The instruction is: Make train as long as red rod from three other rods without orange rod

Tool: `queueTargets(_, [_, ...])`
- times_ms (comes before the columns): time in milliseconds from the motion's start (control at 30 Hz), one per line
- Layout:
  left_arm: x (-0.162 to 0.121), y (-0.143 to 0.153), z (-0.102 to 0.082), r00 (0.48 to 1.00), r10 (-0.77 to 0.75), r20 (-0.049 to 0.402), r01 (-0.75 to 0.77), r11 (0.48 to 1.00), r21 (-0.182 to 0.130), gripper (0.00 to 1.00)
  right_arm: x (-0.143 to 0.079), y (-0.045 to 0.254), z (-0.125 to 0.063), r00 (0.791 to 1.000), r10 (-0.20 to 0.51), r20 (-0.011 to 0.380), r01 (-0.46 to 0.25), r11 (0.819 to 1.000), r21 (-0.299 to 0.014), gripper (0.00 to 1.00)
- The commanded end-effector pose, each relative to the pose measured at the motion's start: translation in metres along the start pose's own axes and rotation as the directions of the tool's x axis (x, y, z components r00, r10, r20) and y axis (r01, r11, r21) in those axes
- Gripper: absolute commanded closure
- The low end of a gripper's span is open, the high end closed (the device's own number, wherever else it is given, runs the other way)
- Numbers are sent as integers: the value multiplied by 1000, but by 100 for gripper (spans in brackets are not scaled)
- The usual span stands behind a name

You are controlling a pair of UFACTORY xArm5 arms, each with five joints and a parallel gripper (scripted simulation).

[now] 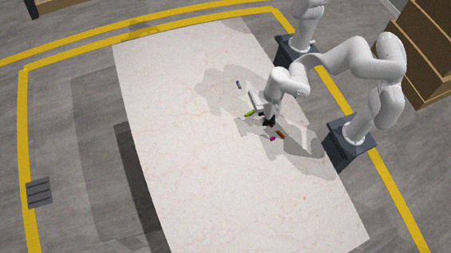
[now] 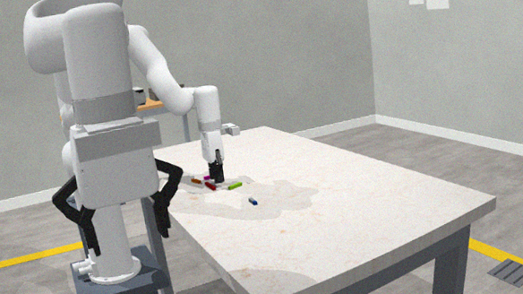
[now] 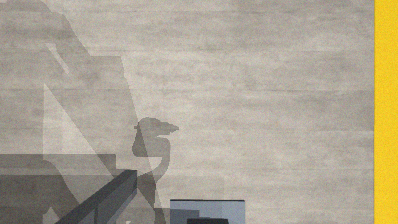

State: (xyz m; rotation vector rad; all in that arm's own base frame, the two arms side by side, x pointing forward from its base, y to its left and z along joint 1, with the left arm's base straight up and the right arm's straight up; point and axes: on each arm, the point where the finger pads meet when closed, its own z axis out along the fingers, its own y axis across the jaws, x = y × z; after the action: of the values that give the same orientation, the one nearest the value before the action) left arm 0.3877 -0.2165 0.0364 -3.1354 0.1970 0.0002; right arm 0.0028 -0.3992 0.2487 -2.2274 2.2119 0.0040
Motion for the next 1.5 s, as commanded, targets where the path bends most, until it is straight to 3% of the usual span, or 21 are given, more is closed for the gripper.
queueTargets(0, [1,1,-1,1000,0,-3,0,1000,-1,52,1,0,-1,1000,0,-4,0,1000,0,0])
queueTargets(1467, [1,1,11,1000,0,-3,0,1000,-1,52,1,0,-1,1000,0,-4,0,1000,0,0])
